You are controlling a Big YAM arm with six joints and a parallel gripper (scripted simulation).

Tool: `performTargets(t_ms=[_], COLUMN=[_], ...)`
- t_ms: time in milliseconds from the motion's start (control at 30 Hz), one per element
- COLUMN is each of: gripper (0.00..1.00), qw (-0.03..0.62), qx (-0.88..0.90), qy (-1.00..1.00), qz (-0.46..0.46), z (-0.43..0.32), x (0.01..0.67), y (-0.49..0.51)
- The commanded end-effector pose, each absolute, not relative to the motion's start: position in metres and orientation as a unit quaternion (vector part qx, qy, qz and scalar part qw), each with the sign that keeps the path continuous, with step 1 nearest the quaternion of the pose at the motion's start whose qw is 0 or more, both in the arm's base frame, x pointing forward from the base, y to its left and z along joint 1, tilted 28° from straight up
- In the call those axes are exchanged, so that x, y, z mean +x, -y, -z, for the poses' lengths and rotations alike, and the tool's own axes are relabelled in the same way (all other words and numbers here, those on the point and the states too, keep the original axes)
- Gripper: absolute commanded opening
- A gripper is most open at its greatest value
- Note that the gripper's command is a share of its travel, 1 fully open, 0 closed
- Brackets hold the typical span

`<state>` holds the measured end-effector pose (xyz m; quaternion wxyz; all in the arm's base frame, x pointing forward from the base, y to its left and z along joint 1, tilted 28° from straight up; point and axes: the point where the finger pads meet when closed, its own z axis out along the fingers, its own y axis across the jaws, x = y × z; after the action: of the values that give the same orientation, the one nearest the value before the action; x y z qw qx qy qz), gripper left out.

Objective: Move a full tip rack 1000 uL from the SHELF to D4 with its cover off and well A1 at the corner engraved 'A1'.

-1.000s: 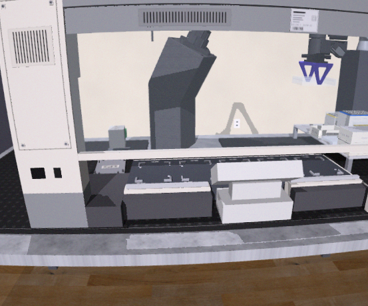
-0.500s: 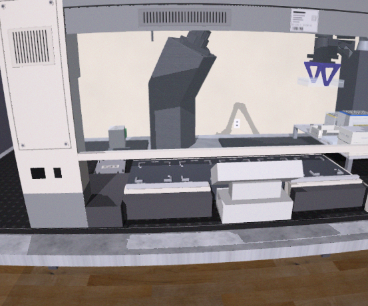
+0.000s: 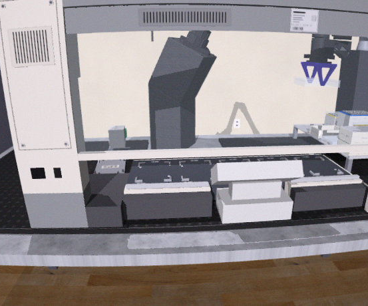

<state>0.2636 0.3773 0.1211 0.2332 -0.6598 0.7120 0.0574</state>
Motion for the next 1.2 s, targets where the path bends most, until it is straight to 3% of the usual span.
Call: performTargets(t_ms=[0,967,1167], gripper=[0.00,0.00,0.00], qw=[0.258,0.264,0.240], qx=[-0.658,-0.655,-0.662], qy=[-0.704,-0.703,-0.707], qz=[-0.070,-0.083,-0.067], z=[-0.138,-0.119,-0.088], x=[0.243,0.123,0.090], y=[-0.391,-0.420,-0.410])
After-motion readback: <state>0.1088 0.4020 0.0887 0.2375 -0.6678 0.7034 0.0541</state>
